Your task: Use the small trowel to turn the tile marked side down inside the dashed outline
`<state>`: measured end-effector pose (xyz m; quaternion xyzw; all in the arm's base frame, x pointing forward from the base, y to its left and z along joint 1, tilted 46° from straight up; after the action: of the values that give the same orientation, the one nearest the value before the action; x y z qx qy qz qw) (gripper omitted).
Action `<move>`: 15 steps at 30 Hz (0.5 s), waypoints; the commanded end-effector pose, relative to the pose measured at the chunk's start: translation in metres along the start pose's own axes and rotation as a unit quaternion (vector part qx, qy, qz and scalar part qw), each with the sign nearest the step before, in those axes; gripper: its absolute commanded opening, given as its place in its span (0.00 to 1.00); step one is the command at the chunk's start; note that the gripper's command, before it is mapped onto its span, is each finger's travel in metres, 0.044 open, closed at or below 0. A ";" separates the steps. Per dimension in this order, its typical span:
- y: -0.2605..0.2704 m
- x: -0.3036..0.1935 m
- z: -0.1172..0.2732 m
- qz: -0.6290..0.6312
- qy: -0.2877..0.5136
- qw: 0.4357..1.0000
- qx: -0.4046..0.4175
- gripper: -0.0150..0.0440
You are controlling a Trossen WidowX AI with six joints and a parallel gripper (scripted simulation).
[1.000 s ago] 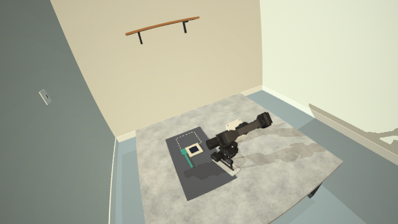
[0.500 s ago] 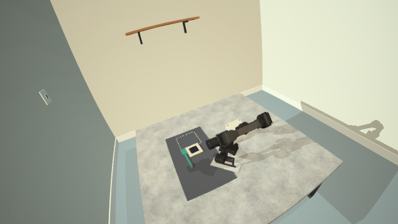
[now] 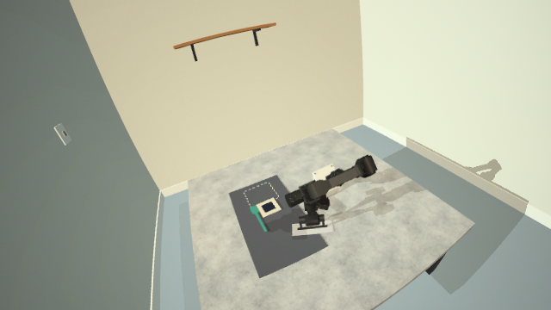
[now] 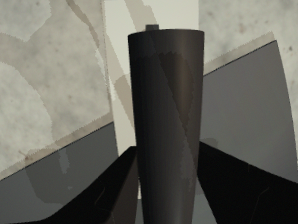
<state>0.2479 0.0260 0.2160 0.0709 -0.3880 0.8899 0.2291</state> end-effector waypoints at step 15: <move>0.000 0.000 -0.001 0.125 -0.002 0.992 0.001 0.61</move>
<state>0.2480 0.0263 0.2159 0.0247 -0.3941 0.9106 0.1218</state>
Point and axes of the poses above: the point midway between the two fingers, 35 mm back from their tips, its own z axis back along the fingers, its own y axis across the jaws, x = y × z, the point moved 9 cm from there along z, back along the fingers
